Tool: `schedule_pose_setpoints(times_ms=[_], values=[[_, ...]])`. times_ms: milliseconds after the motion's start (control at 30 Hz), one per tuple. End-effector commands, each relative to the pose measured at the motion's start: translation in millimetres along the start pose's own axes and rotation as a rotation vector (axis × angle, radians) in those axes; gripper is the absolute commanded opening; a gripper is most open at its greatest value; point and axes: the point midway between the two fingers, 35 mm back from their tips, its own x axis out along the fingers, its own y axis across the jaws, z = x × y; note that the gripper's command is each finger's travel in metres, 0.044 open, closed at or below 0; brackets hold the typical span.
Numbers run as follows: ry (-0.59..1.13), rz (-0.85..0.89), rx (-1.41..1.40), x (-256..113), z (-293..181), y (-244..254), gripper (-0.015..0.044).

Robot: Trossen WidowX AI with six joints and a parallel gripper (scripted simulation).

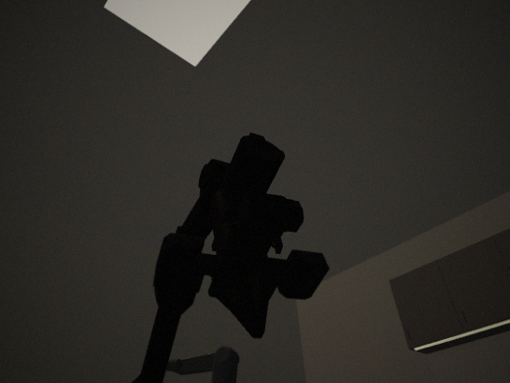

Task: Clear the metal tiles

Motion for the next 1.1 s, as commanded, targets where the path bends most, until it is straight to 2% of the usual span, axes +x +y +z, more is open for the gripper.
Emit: schedule_pose_setpoints(times_ms=[0, 1067], values=[[0.023, 0.001, -0.007, 16, -5, 0, 0.0000], [0.059, -0.004, -0.048, 98, -24, -1, 0.0000]])
